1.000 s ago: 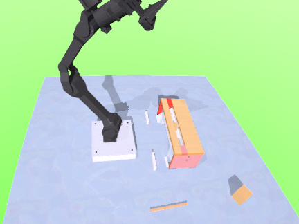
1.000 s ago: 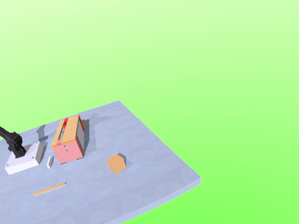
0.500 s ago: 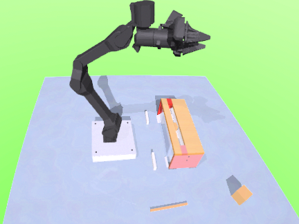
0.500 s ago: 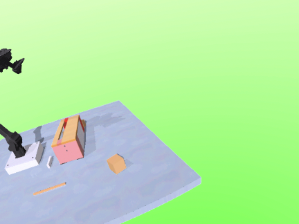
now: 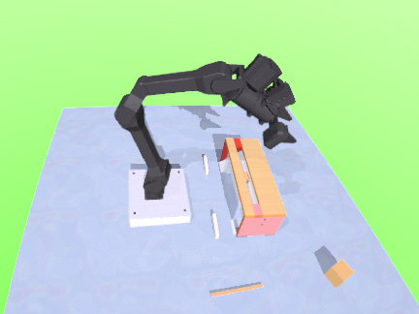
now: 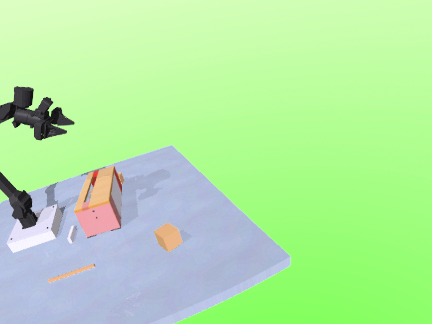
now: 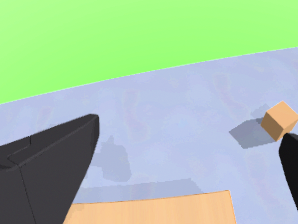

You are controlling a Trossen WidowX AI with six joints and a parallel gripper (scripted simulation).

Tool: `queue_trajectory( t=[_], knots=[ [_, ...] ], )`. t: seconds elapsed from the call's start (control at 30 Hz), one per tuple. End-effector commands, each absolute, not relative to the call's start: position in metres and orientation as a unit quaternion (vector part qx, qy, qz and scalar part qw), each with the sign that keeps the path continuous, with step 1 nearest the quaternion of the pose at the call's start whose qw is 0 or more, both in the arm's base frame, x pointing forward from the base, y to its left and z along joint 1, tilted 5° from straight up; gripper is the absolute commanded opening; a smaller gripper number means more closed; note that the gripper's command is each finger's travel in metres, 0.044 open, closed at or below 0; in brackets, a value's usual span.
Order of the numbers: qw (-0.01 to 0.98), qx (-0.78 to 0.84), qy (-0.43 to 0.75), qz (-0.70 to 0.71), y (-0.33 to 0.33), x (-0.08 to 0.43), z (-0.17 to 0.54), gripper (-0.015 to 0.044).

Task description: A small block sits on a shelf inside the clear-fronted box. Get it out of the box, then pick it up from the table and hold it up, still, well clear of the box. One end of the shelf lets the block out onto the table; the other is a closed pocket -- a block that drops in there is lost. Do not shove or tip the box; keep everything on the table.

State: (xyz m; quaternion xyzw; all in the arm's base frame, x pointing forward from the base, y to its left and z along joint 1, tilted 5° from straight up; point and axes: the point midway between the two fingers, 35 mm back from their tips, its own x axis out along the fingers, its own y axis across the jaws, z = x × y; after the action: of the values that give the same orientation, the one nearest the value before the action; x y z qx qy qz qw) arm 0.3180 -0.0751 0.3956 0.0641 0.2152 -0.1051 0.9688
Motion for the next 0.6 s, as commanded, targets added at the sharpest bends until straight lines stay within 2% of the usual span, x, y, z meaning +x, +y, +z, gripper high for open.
queue_trajectory(
  t=[0.0,0.27,0.57],
  knots=[
    [0.903,0.247,0.328,-0.129,-0.064,0.327,0.32,0.04],
    [0.734,0.454,0.452,-0.228,-0.044,0.314,0.231,0.04],
    [0.449,0.592,0.525,-0.415,-0.015,0.271,0.153,0.04]
  ],
)
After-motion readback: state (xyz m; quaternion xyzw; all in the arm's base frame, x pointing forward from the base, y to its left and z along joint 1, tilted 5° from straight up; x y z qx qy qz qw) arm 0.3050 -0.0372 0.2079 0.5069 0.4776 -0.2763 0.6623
